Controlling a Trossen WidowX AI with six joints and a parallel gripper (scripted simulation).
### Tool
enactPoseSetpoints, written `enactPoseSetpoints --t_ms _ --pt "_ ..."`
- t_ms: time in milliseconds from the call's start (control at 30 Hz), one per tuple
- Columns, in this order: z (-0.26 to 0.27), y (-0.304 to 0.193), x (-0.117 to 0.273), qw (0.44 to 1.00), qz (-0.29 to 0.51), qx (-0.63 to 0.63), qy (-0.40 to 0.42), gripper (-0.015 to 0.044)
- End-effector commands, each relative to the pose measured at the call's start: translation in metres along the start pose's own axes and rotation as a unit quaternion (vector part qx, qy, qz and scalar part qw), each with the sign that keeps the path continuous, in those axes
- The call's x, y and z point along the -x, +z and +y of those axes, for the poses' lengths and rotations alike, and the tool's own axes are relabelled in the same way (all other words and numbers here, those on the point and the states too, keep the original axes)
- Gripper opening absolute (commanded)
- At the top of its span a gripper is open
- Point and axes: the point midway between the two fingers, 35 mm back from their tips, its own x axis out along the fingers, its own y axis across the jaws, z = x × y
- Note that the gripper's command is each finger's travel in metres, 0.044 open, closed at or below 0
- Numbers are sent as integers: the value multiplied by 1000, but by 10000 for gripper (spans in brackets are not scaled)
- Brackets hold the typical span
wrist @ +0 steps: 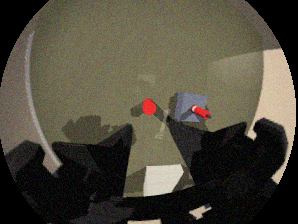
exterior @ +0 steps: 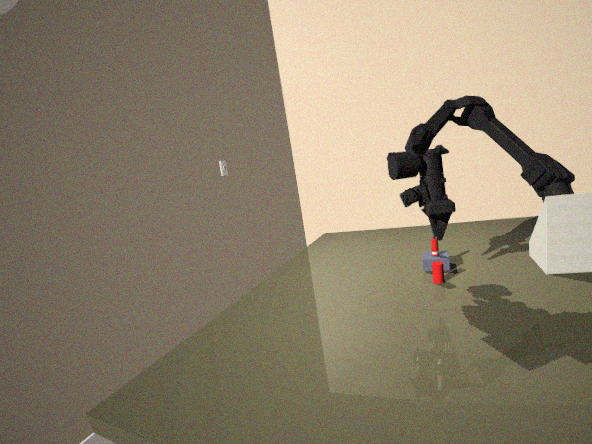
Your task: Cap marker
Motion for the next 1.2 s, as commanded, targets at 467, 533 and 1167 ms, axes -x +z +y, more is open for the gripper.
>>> enactPoseSetpoints --t_ms 467,533,1167 --pt "-4 2 -50 1000 2 19 -21 242" --pt "-5 2 -52 1000 2 19 -21 242" --pt "-5 3 -79 1000 2 19 -21 242"
